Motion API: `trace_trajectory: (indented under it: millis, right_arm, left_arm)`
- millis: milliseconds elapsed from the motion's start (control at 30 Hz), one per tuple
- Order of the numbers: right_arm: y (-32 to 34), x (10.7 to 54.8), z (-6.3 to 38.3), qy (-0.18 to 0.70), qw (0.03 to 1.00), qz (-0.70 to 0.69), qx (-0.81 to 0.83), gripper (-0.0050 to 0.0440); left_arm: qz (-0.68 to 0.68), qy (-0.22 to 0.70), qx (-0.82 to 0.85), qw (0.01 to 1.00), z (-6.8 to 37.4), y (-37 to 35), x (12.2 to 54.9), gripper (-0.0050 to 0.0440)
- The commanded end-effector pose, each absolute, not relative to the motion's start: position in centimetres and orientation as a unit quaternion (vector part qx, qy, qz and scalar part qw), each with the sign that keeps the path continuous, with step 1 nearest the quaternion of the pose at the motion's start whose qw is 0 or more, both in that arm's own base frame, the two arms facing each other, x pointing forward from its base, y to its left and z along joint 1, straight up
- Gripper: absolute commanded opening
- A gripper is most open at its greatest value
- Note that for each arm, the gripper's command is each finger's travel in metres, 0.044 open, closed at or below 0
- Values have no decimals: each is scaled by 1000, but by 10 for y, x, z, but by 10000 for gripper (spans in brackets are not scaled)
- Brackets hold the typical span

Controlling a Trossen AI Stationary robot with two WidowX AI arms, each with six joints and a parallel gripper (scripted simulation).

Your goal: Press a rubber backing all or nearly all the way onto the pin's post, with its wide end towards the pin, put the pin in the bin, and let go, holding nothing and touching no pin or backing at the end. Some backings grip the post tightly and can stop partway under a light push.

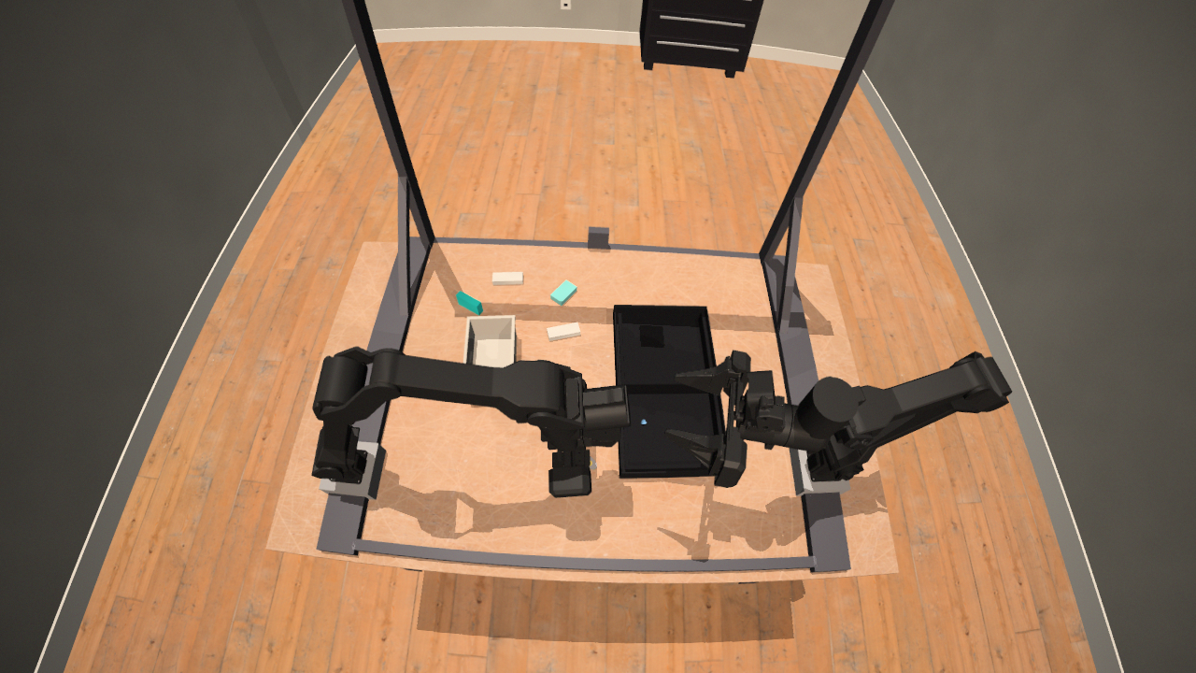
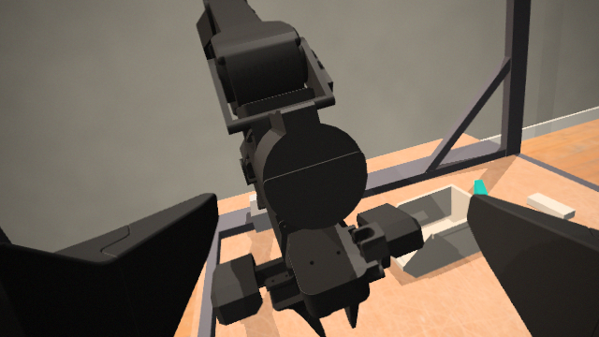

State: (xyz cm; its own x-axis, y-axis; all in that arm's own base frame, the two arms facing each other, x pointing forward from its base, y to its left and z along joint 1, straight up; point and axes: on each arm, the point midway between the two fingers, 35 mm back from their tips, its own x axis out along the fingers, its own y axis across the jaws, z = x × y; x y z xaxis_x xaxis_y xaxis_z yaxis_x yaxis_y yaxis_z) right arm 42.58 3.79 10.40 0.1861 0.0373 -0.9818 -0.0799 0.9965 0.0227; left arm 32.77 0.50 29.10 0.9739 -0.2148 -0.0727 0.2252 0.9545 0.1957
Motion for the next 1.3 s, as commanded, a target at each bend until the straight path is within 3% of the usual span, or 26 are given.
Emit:
trace_trajectory:
  millis: [0, 267, 833, 967, 1100, 1267]
  right_arm:
    - [45, 447, 74, 663, 748, 35, -23, 130]
    - [52, 460, 32, 691, 721, 31, -31, 130]
    - [51, 454, -5, 705, 708, 31, -32, 130]
    - [51, 459, 4, 694, 718, 32, -31, 130]
    - [51, 459, 4, 695, 717, 32, -31, 70]
    - [51, 459, 4, 695, 717, 32, -31, 50]
  left_arm:
    - [-54, -11, 56, 997, 311, 2, 319, 440]
    - [-4, -38, 2, 999, 332, 0, 312, 440]
    - [0, -32, -1, 999, 329, 0, 315, 440]
    - [0, -32, -1, 999, 329, 0, 315, 440]
    - [0, -32, 0, 999, 329, 0, 315, 440]
    - [0, -32, 0, 999, 329, 0, 315, 440]
